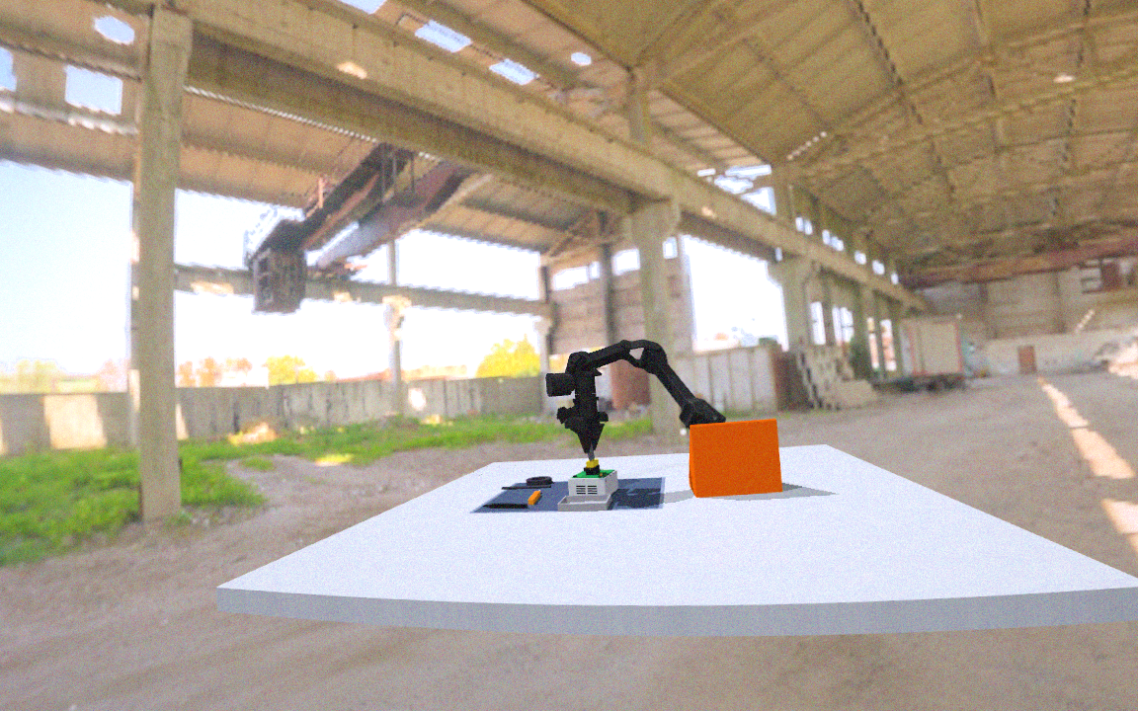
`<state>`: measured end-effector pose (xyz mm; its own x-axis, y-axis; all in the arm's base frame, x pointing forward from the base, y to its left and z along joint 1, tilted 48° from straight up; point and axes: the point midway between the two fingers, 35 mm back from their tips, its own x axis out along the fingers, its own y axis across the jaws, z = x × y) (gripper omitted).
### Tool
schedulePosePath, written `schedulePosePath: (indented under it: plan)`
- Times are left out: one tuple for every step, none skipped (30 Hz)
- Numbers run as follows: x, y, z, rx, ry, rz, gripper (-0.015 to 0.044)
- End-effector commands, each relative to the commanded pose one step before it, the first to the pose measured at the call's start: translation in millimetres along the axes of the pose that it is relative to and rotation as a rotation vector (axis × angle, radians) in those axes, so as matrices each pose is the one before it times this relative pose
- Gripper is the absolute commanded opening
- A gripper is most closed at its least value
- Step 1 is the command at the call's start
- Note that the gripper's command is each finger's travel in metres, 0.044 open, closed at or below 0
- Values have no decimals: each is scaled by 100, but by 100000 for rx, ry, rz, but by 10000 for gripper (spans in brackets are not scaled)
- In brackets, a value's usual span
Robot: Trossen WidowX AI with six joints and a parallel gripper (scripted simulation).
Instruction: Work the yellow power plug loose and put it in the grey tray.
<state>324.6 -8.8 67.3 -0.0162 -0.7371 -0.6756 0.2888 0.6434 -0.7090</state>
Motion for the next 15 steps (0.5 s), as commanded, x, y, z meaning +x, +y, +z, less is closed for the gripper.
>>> schedulePosePath:
  plan:
    - [666, -44, -32, -240, -205, -235, 250]
    - [24, 0, 0, 0, -1, 0, 250]
    - [0, 0, 0, 0, 0, 0, 250]
    - [0, 0, 0, 0, 0, 0, 250]
    - [0, 0, 0, 0, 0, 0, 250]
    - [0, 0, 0, 0, 0, 0, 223]
    - [0, 0, 0, 0, 0, 0, 197]
    - [0, 0, 0, 0, 0, 0, 171]
    - [0, 0, 0, 0, 0, 0, 145]
    - [0, 0, 0, 0, 0, 0, 118]
    - [0, 0, 0, 0, 0, 0, 92]
    - [0, 0, 0, 0, 0, 0, 66]
    - [0, 0, 0, 0, 0, 0, 40]
    - [0, 0, 0, 0, 0, 0, 13]
    - [0, 0, 0, 0, 0, 0, 0]
